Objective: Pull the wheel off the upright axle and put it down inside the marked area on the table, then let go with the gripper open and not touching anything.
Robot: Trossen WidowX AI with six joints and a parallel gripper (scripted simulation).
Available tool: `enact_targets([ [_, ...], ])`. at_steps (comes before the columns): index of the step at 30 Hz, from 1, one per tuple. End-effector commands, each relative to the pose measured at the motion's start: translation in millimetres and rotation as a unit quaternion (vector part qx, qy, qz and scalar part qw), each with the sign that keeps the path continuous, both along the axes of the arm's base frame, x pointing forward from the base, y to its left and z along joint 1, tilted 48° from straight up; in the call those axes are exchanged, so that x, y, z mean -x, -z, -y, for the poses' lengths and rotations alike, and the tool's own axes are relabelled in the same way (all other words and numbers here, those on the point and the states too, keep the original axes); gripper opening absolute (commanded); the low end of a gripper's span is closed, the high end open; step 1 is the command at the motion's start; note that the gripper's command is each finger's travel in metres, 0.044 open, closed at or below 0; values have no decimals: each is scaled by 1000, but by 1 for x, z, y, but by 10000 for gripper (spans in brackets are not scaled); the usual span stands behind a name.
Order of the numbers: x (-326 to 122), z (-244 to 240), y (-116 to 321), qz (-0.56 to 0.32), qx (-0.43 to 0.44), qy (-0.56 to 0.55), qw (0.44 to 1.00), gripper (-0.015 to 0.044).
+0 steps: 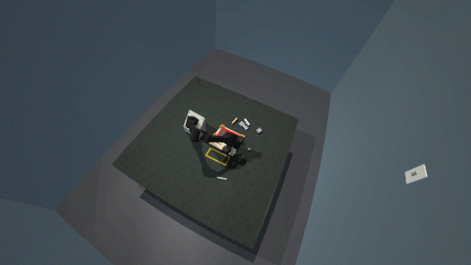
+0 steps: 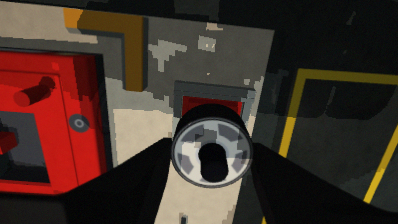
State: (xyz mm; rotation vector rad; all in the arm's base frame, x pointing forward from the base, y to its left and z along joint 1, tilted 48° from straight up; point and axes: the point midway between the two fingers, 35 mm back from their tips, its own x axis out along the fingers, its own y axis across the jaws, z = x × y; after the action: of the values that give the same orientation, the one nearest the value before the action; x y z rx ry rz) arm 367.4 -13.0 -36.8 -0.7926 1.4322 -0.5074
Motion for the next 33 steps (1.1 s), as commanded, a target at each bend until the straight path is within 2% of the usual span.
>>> enact_targets([
  [1, 0, 0, 0, 1, 0, 2, 1000, 37],
  [3, 0, -1, -1, 1, 0, 1, 1000, 0],
  [33, 1, -8, -7, 2, 0, 0, 1000, 0],
])
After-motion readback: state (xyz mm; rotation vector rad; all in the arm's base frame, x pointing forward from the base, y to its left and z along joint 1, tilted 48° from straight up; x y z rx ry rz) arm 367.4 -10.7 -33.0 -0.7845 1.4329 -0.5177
